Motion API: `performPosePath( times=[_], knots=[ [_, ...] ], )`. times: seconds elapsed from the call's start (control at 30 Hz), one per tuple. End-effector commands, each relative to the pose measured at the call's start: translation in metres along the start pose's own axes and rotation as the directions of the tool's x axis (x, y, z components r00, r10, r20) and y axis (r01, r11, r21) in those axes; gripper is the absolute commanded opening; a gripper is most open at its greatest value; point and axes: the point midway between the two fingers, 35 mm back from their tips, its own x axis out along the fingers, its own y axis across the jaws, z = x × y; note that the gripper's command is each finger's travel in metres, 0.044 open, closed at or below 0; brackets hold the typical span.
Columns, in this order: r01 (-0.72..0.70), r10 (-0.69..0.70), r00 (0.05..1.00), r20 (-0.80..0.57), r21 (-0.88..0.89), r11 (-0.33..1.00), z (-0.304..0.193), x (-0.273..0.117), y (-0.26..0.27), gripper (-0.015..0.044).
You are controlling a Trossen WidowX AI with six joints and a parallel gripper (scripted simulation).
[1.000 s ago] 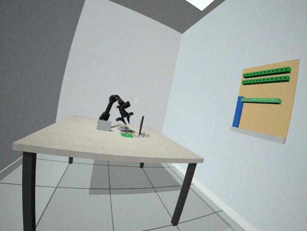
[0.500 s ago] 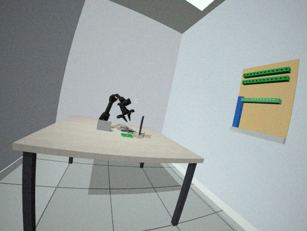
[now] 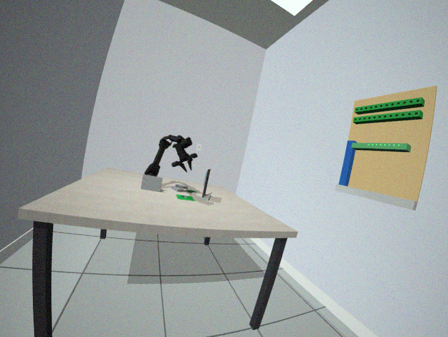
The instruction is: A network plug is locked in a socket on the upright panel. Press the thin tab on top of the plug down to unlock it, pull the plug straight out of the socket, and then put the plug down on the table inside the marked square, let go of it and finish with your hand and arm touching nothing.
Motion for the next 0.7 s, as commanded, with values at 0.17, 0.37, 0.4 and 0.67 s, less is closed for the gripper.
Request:
performPosePath(
  times=[0.17, 0.37, 0.4, 0.67],
  knots=[
    [0.0, 0.0, 1.0, -0.002, -0.004, 1.0, 0.0, -0.023, -0.012, 0.0156],
    [0.0, 0.0, 1.0, -0.001, -0.005, 1.0, 0.001, -0.032, -0.016, 0.0182],
    [0.0, 0.0, 1.0, -0.001, -0.005, 1.0, 0.001, -0.032, -0.016, 0.0209],
    [0.0, 0.0, 1.0, -0.001, -0.005, 1.0, 0.001, -0.032, -0.016, 0.0419]
  ],
)
